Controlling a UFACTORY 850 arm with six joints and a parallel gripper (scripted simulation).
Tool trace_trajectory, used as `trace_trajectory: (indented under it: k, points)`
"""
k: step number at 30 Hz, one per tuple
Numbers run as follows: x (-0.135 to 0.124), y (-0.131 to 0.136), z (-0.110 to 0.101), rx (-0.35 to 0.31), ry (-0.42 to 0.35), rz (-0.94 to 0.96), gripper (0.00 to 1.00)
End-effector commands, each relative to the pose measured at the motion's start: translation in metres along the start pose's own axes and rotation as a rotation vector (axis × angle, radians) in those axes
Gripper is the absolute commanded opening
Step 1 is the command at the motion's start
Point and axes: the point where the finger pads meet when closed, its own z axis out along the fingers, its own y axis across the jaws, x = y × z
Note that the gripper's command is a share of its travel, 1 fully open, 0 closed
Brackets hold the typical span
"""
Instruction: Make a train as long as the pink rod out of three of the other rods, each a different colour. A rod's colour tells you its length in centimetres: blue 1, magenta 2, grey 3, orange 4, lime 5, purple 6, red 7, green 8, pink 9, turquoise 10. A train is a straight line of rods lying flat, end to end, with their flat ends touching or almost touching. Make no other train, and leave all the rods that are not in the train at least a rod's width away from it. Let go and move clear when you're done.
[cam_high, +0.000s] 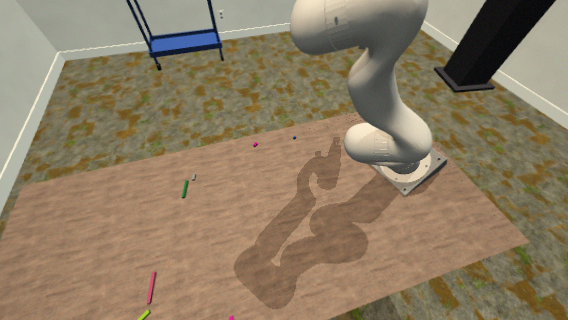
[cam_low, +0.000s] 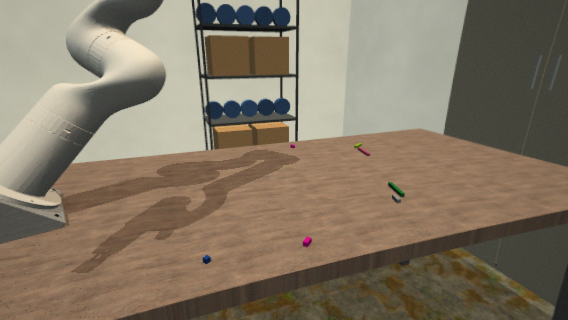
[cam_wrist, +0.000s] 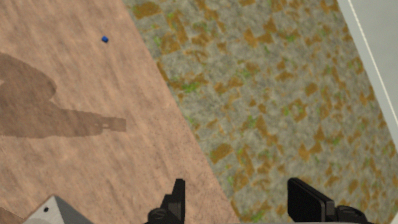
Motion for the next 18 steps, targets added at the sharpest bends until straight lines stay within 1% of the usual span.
trace_trajectory:
  k: [1,6,8,9,12,18]
  points:
    - [0.030,0.003,0.028,0.038,0.005,-0.066,1.00]
    - [0.068,-0.004,0.066,0.094,0.009,-0.151,1.00]
    - [0.068,-0.004,0.066,0.094,0.009,-0.151,1.00]
    - [0.086,-0.011,0.085,0.121,0.011,-0.192,1.00]
    - [0.100,-0.017,0.101,0.144,0.012,-0.226,1.00]
    - [0.139,-0.042,0.148,0.211,0.014,-0.322,1.00]
